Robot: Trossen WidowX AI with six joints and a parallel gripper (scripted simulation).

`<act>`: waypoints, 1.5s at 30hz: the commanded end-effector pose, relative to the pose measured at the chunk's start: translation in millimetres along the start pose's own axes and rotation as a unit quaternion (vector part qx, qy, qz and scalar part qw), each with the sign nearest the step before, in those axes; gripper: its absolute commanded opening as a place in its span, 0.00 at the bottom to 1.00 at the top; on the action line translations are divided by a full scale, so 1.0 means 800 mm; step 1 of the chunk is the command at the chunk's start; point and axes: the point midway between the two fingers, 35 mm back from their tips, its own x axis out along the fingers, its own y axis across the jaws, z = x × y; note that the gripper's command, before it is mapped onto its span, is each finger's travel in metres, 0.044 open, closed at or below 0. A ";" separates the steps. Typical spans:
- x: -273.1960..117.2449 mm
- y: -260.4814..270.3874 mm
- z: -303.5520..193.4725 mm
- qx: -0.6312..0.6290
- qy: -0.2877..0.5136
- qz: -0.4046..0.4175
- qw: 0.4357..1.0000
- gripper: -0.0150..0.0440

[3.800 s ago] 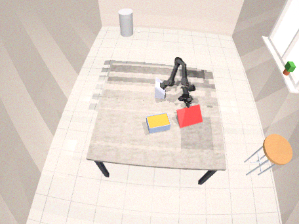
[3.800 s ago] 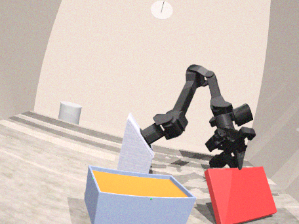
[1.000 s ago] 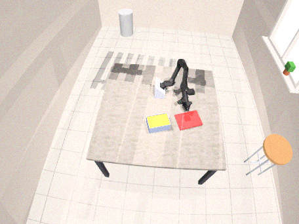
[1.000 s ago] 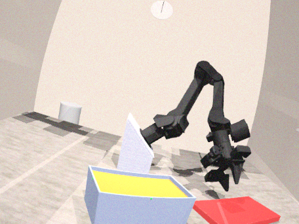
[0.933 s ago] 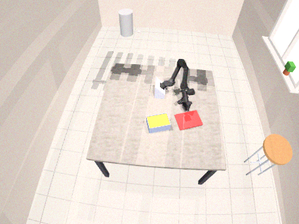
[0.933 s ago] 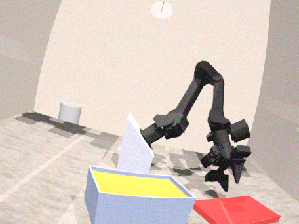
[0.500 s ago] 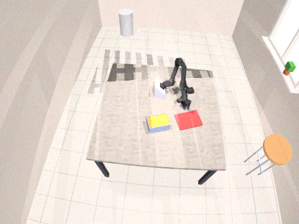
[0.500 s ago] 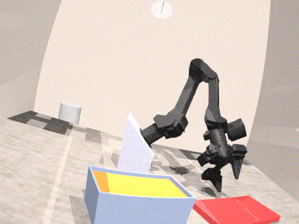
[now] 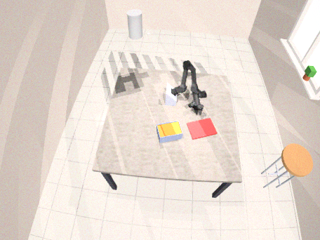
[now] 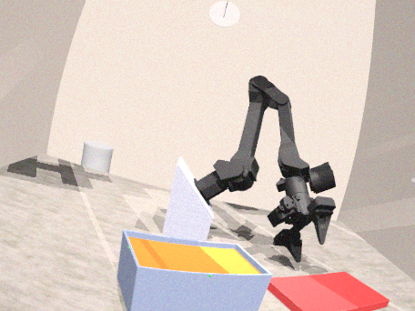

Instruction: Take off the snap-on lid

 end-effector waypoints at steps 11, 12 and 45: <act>-0.021 -0.004 0.000 0.003 0.001 0.003 1.000 1.00; -0.024 -0.003 0.000 0.003 0.001 0.003 1.000 1.00; -0.096 0.037 0.000 0.002 0.000 0.003 1.000 1.00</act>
